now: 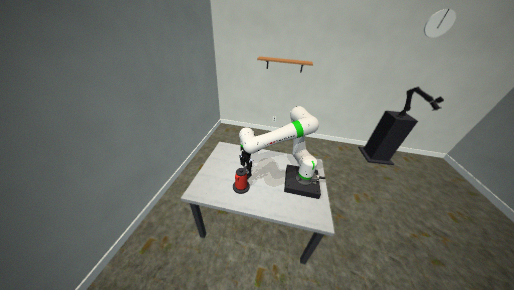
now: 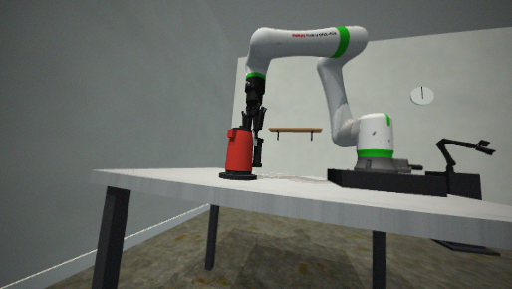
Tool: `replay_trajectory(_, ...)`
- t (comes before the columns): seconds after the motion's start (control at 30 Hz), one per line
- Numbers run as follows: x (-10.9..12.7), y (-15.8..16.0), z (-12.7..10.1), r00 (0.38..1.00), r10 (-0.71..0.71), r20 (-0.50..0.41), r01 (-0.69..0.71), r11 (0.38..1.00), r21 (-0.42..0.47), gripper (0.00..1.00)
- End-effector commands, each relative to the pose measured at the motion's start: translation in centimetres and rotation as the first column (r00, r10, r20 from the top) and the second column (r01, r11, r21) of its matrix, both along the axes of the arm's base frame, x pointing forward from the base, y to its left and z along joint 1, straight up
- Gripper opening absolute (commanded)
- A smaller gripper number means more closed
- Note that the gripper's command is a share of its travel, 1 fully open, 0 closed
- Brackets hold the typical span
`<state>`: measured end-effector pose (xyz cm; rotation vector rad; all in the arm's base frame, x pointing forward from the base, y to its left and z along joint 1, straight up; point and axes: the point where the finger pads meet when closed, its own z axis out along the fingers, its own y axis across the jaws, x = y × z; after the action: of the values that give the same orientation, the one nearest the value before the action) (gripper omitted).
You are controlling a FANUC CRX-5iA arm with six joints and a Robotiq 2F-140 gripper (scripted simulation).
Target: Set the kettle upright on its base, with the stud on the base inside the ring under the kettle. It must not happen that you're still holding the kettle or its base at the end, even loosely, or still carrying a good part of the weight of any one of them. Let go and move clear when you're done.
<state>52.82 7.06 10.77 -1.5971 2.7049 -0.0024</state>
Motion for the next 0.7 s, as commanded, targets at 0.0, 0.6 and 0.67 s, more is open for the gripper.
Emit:
replay_trajectory(0.0,0.02,0.0,-0.08,1.0,0.0,0.001,0.0,1.0,0.0,0.0)
replay_trajectory(0.6,0.02,0.0,-0.23,1.0,0.0,0.001,0.0,1.0,0.0,0.47)
replay_trajectory(0.67,0.02,0.0,-0.23,1.0,0.0,0.001,0.0,1.0,0.0,0.47)
